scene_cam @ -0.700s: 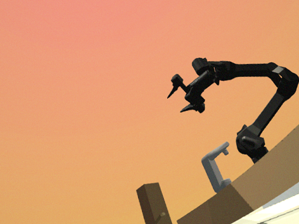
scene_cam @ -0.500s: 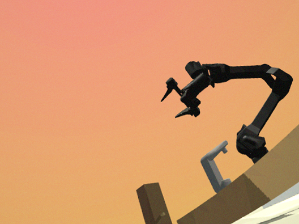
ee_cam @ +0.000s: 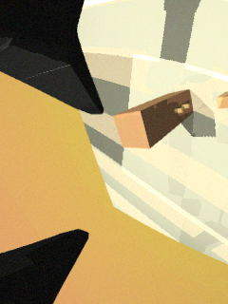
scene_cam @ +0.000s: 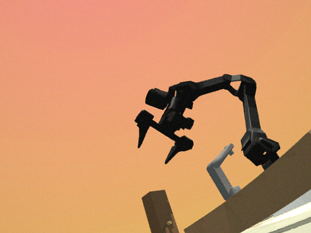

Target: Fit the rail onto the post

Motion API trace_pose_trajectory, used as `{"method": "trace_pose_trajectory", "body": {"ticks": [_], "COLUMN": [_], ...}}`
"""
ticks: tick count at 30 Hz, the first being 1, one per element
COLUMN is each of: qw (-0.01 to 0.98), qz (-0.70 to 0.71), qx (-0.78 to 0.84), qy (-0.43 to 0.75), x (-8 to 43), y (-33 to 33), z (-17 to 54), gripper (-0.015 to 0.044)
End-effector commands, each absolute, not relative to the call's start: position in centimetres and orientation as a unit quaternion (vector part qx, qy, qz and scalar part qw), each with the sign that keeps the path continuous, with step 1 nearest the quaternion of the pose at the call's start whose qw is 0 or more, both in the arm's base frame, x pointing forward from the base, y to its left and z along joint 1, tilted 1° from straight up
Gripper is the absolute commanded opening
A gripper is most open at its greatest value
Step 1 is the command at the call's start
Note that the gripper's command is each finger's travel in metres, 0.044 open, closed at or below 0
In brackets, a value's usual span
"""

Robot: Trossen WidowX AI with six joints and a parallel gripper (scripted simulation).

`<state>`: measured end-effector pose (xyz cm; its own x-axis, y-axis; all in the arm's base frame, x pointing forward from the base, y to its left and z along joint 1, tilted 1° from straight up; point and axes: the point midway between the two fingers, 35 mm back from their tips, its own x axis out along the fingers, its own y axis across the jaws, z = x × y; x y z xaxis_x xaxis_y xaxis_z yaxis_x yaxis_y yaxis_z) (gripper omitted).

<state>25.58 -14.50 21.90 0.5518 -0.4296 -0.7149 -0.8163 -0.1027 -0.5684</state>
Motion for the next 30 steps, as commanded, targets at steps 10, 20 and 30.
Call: {"method": "trace_pose_trajectory", "body": {"ticks": [10, 20, 30], "qw": [0.492, 0.479, 0.479], "qz": [0.482, 0.507, 0.507], "qx": [-0.550, -0.530, -0.530], "qy": [0.472, 0.483, 0.483], "x": [27.6, 26.9, 27.1], "y": [-2.6, -1.6, -1.7], "z": [5.5, 3.4, 1.8], "gripper": [0.0440, 0.0440, 0.0440]}}
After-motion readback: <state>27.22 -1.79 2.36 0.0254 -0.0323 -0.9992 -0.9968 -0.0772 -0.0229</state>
